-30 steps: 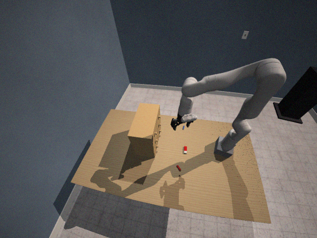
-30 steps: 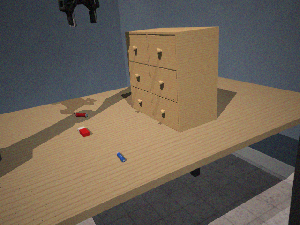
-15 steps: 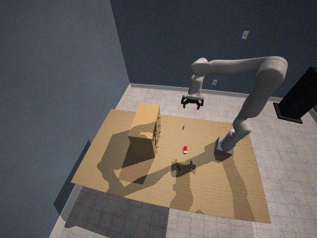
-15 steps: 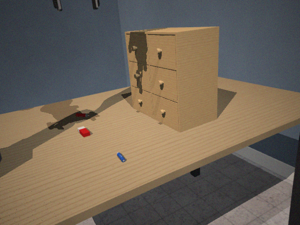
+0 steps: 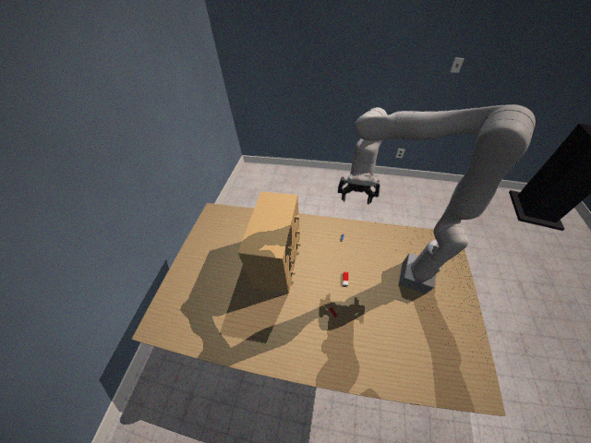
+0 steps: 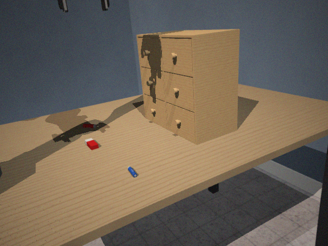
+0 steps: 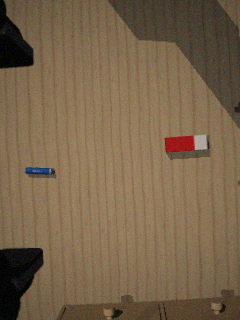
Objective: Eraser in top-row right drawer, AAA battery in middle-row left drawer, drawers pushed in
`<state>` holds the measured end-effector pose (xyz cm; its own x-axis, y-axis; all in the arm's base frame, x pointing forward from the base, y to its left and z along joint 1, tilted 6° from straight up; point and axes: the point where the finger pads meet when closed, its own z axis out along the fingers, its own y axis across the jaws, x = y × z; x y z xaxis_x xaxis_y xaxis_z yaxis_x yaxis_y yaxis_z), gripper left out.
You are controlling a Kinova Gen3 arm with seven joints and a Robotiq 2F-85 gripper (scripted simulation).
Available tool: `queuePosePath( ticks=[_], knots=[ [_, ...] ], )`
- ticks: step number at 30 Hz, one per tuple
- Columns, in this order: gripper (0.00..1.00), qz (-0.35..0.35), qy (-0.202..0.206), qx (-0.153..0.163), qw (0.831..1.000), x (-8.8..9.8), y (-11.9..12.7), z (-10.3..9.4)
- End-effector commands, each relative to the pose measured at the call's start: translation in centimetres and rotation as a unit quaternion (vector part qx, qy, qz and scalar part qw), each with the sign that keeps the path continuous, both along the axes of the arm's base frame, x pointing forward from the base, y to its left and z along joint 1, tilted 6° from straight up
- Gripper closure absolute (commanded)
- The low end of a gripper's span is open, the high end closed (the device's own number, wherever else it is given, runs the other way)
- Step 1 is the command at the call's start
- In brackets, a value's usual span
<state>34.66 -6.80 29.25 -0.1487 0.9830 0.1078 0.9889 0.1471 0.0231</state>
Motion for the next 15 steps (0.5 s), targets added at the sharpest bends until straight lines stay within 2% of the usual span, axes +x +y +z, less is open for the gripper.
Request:
queuePosePath(
  ticks=[1, 15],
  knots=[
    [0.0, 0.0, -0.001, 0.0, 1.0, 0.02, -0.02, 0.04],
    [0.0, 0.01, -0.002, 0.0, 1.0, 0.07, -0.01, 0.04]
  ],
)
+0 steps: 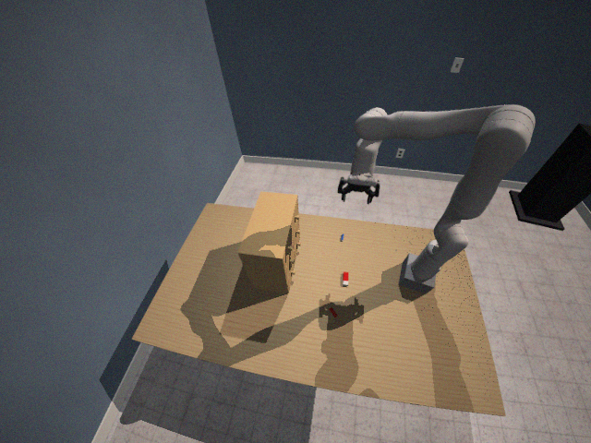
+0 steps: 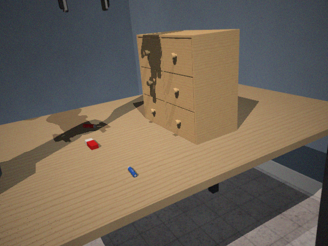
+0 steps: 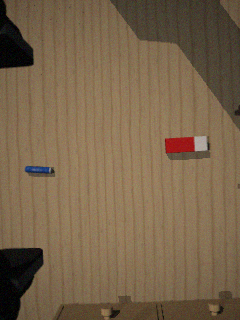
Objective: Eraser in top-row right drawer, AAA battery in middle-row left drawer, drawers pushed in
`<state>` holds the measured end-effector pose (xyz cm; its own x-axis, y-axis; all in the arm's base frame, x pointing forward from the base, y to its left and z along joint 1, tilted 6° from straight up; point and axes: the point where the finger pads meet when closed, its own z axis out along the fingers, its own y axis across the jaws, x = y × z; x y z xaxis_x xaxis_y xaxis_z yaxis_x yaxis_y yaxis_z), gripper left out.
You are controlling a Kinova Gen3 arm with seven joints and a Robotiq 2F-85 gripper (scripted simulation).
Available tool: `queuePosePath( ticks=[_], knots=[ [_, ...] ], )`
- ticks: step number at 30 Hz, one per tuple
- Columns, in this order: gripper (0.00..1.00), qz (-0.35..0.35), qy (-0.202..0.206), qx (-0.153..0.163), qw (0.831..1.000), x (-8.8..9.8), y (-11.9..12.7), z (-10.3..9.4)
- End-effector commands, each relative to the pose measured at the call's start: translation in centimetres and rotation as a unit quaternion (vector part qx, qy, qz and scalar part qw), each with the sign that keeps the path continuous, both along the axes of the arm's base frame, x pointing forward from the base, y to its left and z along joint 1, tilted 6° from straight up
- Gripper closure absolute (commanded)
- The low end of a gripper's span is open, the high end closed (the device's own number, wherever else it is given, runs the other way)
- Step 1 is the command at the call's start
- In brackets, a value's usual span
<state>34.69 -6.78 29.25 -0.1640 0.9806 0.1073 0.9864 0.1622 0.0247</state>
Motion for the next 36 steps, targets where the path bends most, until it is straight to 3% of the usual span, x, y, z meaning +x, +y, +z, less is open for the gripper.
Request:
queuePosePath(
  ticks=[1, 9, 23, 29, 36],
  knots=[
    [0.0, 0.005, -0.001, 0.0, 1.0, 0.1, 0.0, 0.0],
    [0.0, 0.04, -0.005, -0.001, 0.999, 0.2, 0.0, 0.0],
    [0.0, 0.183, -0.02, -0.003, 0.983, 1.0, 0.1, 0.0],
    [0.0, 0.282, -0.031, -0.004, 0.959, 1.5, 0.2, -0.1],
    [0.0, 0.404, -0.044, -0.005, 0.914, 2.1, 0.4, -0.2]
  ],
)
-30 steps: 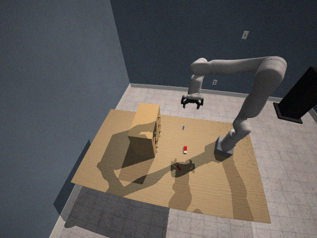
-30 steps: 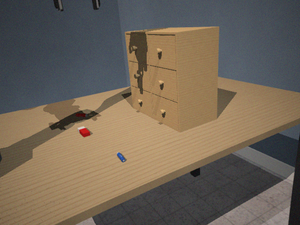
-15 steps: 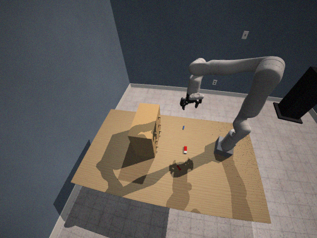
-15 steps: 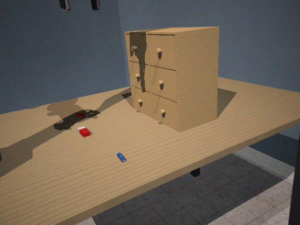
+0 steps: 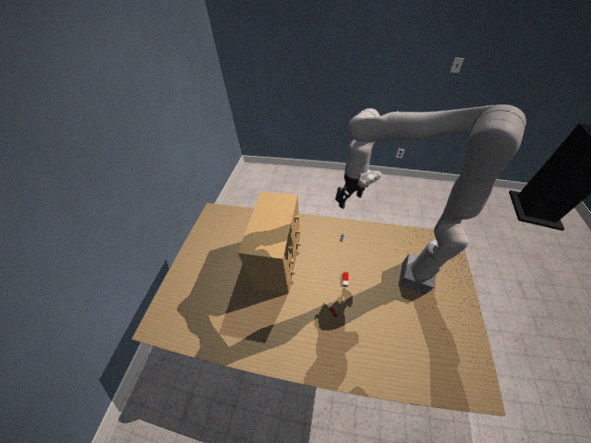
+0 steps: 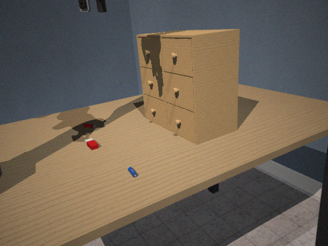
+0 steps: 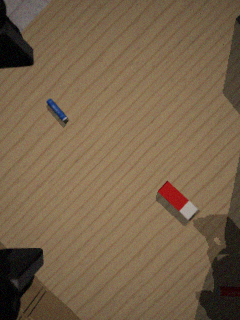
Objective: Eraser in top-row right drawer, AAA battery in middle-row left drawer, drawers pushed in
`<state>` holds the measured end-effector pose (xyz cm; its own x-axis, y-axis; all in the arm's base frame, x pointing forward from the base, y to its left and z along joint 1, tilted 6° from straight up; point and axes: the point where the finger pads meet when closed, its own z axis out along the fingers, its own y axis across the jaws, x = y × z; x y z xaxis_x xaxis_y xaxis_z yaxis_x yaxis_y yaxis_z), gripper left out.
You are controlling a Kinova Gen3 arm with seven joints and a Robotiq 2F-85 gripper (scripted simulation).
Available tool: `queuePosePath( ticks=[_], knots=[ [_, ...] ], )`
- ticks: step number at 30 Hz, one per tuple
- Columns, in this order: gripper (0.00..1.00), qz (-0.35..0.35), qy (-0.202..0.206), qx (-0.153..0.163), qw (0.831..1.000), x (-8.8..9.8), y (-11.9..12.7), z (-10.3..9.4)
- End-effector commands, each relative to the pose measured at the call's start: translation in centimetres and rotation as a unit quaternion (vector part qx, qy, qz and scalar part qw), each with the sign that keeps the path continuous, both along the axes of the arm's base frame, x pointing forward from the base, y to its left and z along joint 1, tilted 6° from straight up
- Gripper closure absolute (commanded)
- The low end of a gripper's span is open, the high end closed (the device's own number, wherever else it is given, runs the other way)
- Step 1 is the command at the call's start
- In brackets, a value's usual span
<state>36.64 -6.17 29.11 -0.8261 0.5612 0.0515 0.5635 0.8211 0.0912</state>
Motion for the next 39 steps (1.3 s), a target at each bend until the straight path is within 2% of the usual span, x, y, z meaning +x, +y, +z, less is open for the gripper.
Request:
queuePosePath(
  ticks=[1, 4, 8, 19, 21, 31, 39],
  knots=[
    [0.0, 0.034, -0.003, 0.0, 0.999, 0.3, -0.2, -0.1],
    [0.0, 0.052, -0.005, 0.0, 0.999, 0.3, -0.2, -0.1],
    [0.0, 0.124, -0.013, 0.0, 0.992, 0.7, -0.1, -0.1],
    [0.0, 0.283, -0.03, -0.001, 0.959, 1.5, 0.1, -0.3],
    [0.0, 0.283, -0.03, -0.001, 0.959, 1.5, 0.1, -0.3],
    [0.0, 0.357, -0.038, -0.001, 0.933, 1.9, 0.2, -0.3],
    [0.0, 0.371, -0.04, -0.001, 0.928, 2.0, 0.2, -0.4]
  ],
)
